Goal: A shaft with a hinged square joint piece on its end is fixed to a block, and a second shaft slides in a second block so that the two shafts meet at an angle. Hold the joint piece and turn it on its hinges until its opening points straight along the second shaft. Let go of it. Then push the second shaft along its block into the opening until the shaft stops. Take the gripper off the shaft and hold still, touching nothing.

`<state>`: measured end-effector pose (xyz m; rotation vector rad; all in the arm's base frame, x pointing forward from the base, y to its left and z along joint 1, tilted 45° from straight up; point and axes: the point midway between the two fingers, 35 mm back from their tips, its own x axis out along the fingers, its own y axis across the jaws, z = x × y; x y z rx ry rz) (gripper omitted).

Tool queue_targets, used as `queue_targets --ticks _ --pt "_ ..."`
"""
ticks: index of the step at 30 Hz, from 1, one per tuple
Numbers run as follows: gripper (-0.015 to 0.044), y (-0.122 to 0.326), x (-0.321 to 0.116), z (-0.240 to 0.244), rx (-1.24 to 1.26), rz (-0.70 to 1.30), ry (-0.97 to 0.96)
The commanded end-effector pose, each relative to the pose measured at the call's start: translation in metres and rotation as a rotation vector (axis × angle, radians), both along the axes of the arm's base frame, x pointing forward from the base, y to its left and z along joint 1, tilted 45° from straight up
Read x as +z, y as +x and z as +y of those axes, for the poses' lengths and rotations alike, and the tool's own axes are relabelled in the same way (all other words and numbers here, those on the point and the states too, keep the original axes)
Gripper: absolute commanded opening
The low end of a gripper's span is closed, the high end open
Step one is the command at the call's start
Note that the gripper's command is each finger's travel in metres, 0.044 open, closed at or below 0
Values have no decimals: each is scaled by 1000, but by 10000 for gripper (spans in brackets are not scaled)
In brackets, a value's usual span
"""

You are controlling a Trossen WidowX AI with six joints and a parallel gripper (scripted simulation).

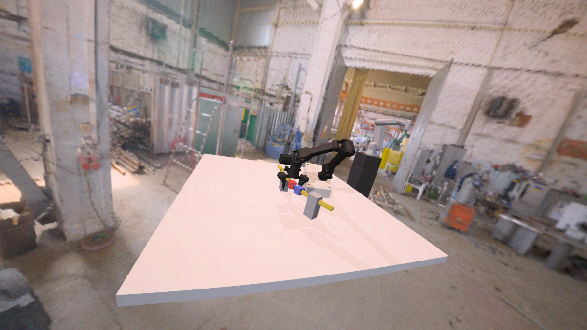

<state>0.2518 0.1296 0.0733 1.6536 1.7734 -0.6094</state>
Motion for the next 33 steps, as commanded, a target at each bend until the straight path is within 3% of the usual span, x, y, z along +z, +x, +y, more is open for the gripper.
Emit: queue_targets --ticks 1,14,33 --pt "440 0 0 0 0 0 -1" --pt "440 1 23 -21 11 -16 -20" --pt "440 11 65 -67 459 -474 -28"
